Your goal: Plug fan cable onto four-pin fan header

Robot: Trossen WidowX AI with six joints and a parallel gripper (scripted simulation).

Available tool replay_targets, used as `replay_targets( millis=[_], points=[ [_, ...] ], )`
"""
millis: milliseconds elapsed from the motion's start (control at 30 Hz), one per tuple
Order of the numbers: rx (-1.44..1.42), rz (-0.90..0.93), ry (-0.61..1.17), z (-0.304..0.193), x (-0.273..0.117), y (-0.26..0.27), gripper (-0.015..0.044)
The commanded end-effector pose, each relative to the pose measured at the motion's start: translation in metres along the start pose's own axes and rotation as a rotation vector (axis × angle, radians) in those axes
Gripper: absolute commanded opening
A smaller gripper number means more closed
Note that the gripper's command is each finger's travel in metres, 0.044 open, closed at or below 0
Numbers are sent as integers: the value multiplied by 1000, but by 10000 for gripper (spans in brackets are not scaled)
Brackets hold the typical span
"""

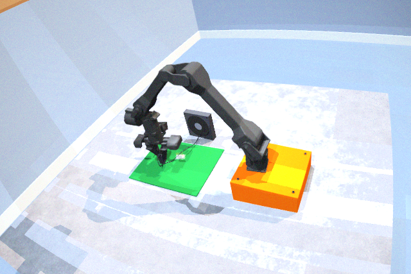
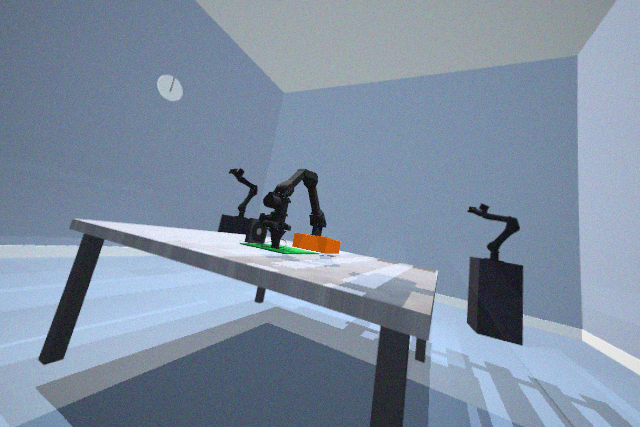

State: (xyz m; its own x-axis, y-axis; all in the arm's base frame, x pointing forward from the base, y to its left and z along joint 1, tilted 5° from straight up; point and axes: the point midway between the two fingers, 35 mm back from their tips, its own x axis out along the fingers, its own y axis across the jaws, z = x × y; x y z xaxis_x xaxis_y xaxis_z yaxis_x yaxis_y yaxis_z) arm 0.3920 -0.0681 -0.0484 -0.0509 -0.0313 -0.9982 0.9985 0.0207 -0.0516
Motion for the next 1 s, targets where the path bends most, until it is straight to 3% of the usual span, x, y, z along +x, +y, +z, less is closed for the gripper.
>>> replay_targets(
  millis=[0,167,400,967],
  points=[
    [0,1,0,0,-3,0,0],
    [-3,1,3,0,-50,0,0],
    [-26,1,3,1,-49,-1,0],
    [-604,1,2,9,-49,-21,0]
  ],
)
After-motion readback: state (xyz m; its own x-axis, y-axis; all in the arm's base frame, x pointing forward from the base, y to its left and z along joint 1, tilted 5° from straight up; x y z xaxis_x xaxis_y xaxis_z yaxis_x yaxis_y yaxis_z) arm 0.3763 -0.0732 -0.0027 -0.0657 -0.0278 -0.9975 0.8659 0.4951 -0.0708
